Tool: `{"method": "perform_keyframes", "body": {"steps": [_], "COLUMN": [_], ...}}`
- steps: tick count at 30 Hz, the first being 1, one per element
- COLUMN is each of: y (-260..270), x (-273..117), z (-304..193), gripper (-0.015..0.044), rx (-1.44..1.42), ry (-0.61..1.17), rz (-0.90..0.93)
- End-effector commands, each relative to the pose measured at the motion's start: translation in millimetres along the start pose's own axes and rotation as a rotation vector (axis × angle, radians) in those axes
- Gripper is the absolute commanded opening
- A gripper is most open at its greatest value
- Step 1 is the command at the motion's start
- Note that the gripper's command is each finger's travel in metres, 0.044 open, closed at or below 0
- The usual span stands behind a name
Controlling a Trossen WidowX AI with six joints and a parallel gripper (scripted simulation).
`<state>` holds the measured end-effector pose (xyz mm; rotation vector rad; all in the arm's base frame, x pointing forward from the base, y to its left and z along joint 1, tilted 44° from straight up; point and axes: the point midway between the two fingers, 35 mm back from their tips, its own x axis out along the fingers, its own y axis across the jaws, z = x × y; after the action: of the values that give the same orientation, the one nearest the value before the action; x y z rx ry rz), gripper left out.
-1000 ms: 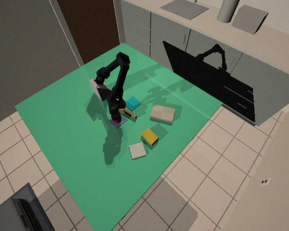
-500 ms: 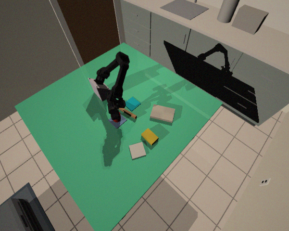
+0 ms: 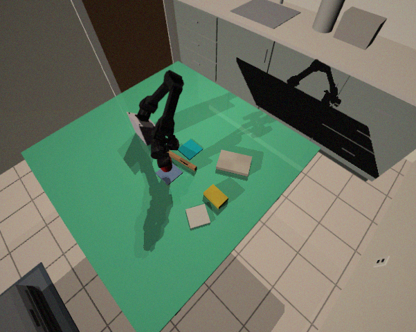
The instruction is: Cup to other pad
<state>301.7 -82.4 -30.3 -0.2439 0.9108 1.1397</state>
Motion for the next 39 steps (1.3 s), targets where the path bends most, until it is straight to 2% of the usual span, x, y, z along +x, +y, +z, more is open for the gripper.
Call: {"method": "perform_keyframes", "body": {"steps": [1, 17, 39], "y": [0.0, 1.2, 29.3], "x": [0.2, 0.1, 0.1], "z": [-0.1, 1.4, 34.1], "gripper": [0.0000, 0.0000, 0.0000], "rx": [0.001, 0.000, -0.003], "ry": [0.000, 0.000, 0.001], "rz": [0.000, 0.000, 0.000]}}
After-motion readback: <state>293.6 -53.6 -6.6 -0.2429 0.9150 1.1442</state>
